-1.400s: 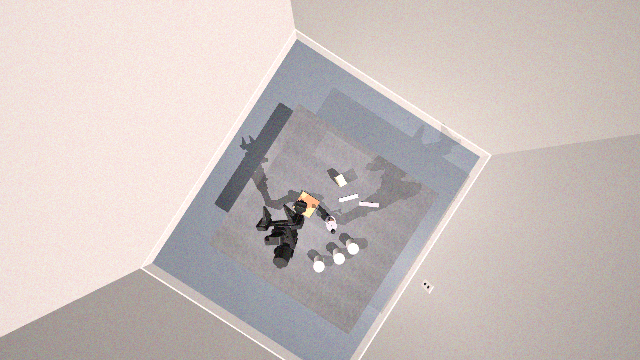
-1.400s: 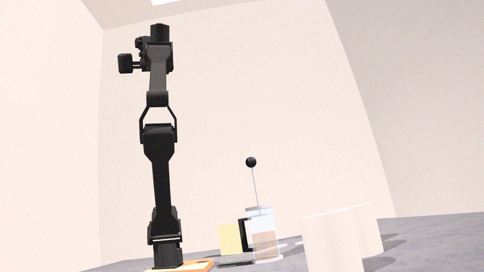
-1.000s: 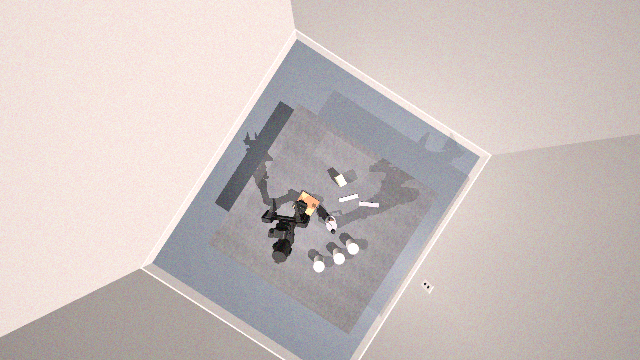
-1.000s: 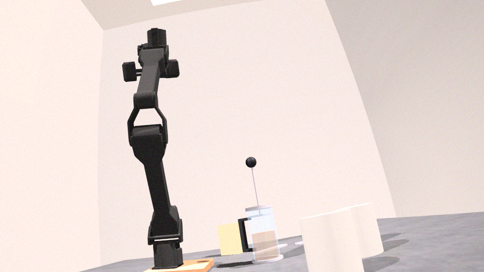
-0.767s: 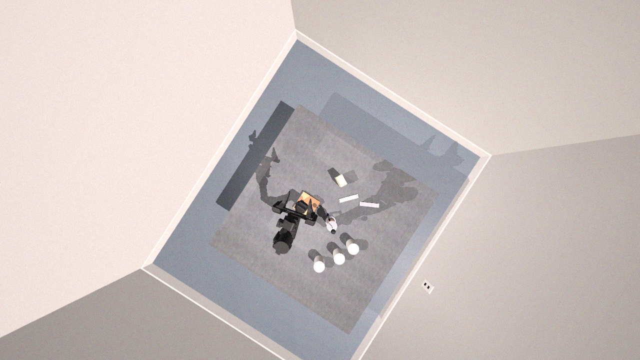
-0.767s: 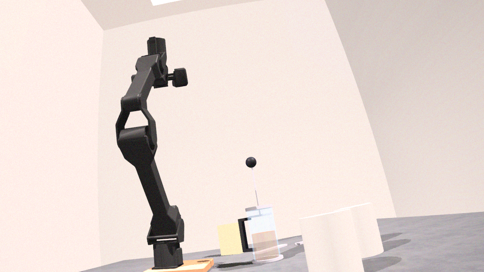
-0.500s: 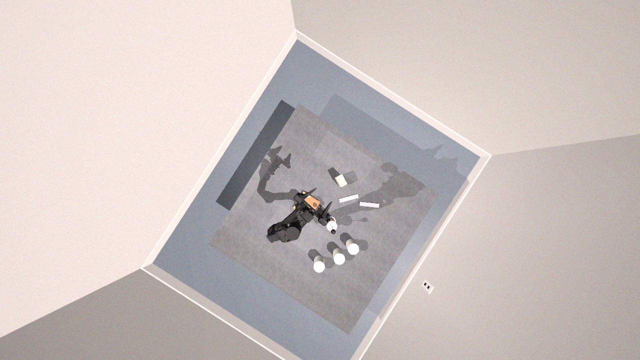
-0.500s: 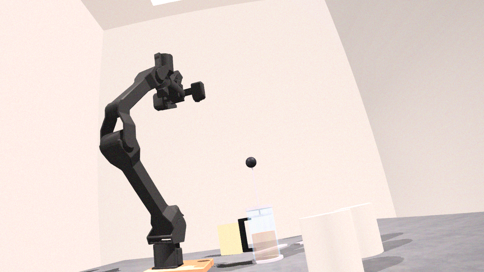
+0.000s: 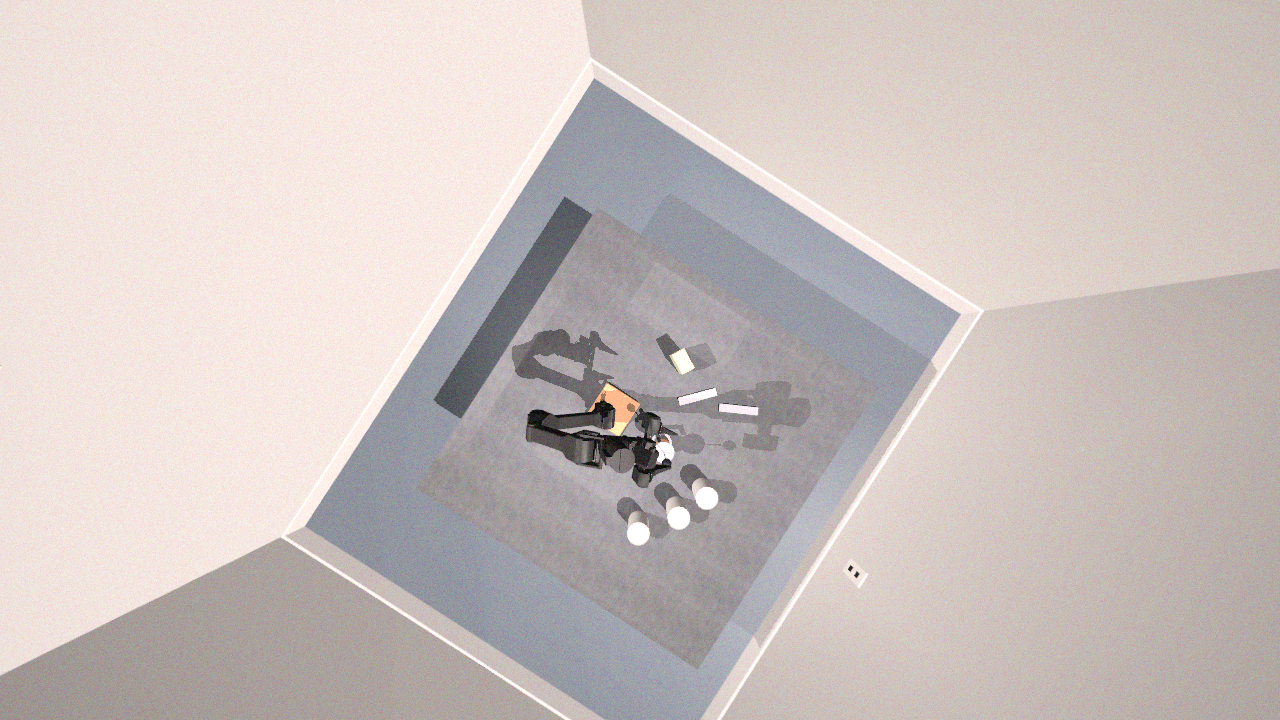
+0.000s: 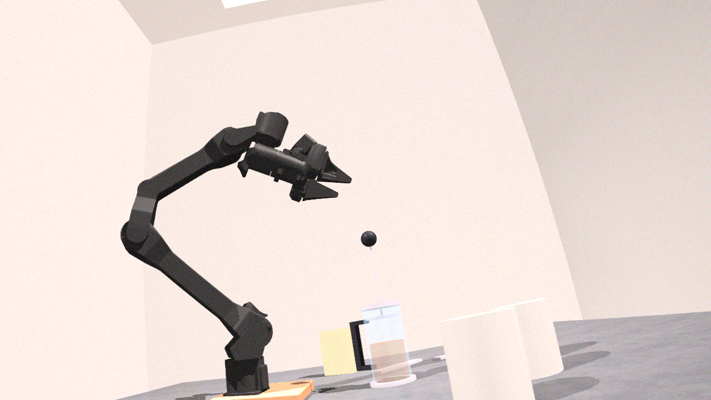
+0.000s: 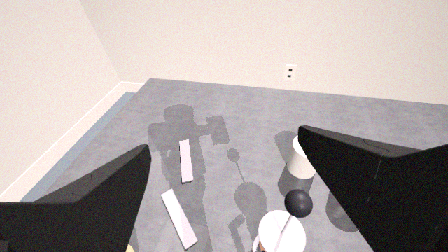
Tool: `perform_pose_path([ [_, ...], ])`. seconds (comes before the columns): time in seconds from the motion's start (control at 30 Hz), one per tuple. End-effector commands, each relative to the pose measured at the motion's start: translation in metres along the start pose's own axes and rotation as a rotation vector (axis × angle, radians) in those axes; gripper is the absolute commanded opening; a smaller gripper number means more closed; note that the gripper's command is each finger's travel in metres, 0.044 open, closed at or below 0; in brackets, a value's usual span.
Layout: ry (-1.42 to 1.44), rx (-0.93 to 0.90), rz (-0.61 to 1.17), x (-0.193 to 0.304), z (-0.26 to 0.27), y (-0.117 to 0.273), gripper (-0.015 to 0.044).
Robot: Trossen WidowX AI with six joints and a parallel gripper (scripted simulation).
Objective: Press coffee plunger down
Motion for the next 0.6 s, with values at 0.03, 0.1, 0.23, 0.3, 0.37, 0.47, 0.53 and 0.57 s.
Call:
perform_pose_path([
  [0.03,-0.099,0.309,0.111,0.037,-0.043,-0.005,0.0440],
  [0.1,-0.103,0.319,0.115,0.039,-0.044,-0.006,0.0440],
  [0.23,-0.102,0.319,0.115,0.058,-0.045,-0.011,0.0440],
  [0.3,-0.103,0.319,0.115,0.073,-0.045,-0.016,0.0440],
  [0.37,-0.103,0.319,0.115,0.089,-0.046,-0.022,0.0440],
  [0.47,-0.104,0.322,0.114,0.095,-0.047,-0.024,0.0440],
  [0.53,-0.104,0.324,0.114,0.094,-0.048,-0.024,0.0440],
  [0.57,-0.104,0.324,0.114,0.094,-0.048,-0.024,0.0440],
])
Point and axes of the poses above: the point midway between the two fingers, 35 mm back from their tips, its own y axis back along the fingers, its own z axis across the jaws, x = y × z, the point moved 5 cm from there along y, back along the fingers, and after that the axes turned 2 degrees about -y, right-handed, at the moved point
